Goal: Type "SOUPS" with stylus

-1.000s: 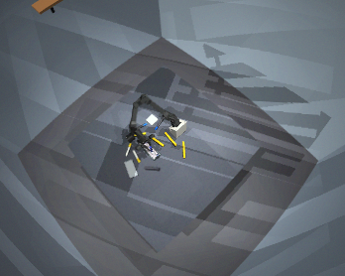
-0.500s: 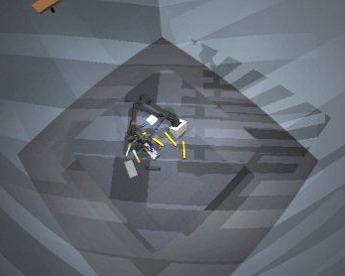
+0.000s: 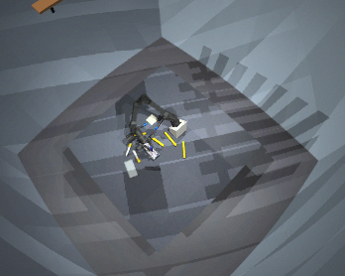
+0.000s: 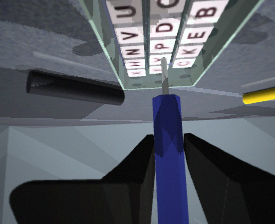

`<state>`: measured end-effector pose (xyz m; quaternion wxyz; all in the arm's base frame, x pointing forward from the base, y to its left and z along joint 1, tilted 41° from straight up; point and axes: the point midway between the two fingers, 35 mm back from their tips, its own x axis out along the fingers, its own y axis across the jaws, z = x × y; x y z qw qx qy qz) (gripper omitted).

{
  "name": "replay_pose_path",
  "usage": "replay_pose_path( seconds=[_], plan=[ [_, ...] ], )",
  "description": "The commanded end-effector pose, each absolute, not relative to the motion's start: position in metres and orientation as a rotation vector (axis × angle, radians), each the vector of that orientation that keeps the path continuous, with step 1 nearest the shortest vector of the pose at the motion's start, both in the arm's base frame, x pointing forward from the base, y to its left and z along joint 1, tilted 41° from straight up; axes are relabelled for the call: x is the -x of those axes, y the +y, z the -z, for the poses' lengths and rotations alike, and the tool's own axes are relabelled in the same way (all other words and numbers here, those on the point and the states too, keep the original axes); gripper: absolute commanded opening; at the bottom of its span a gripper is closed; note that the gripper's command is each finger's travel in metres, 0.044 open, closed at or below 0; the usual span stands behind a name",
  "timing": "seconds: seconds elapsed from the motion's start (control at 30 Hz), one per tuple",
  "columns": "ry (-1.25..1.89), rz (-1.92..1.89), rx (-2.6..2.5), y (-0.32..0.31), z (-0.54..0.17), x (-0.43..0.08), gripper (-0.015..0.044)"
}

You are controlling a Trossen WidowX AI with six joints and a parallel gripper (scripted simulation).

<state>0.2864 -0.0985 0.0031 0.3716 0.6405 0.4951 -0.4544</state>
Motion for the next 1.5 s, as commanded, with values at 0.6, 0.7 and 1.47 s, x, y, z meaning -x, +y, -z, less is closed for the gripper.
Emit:
replay_pose_path(
  seconds=[0.6, 0.7, 1.47],
  plan=[
    [1.264, 1.158, -1.638, -0.103, -0.041, -0.282, 0.0],
    [1.262, 1.16, -1.638, -0.116, -0.055, -0.274, 0.0],
    [1.259, 1.163, -1.64, -0.153, -0.07, -0.25, 0.0]
  ],
)
